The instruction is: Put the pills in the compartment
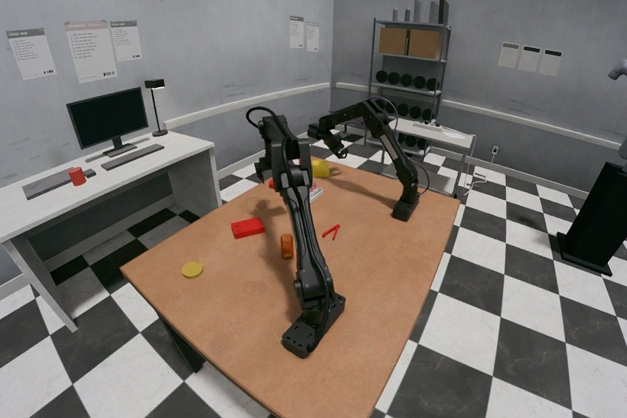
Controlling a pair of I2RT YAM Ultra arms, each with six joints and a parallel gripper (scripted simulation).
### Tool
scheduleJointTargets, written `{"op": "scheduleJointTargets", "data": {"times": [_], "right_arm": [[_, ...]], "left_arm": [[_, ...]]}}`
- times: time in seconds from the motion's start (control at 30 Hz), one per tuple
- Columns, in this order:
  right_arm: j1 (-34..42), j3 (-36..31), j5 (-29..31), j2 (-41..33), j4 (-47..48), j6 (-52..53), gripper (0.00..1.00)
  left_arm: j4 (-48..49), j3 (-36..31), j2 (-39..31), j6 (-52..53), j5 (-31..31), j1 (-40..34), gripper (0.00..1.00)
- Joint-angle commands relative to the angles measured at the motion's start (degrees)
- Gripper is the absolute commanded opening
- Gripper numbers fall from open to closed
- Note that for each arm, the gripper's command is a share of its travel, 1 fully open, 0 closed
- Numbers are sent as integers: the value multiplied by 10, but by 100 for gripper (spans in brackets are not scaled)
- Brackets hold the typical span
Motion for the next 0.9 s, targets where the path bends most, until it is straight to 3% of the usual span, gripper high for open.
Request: {"op": "scheduleJointTargets", "data": {"times": [0.0,0.6,0.73,0.87], "right_arm": [[0,8,11,-14,-3,-1,100],[0,4,4,-6,10,-4,100],[10,-20,12,-22,51,-27,100],[32,-86,24,-60,121,-68,100]], "left_arm": [[1,7,-12,0,1,0,100],[1,3,-6,0,0,0,100],[-11,-14,-33,-7,1,-7,100],[-16,-64,-112,-10,5,-17,100]]}}
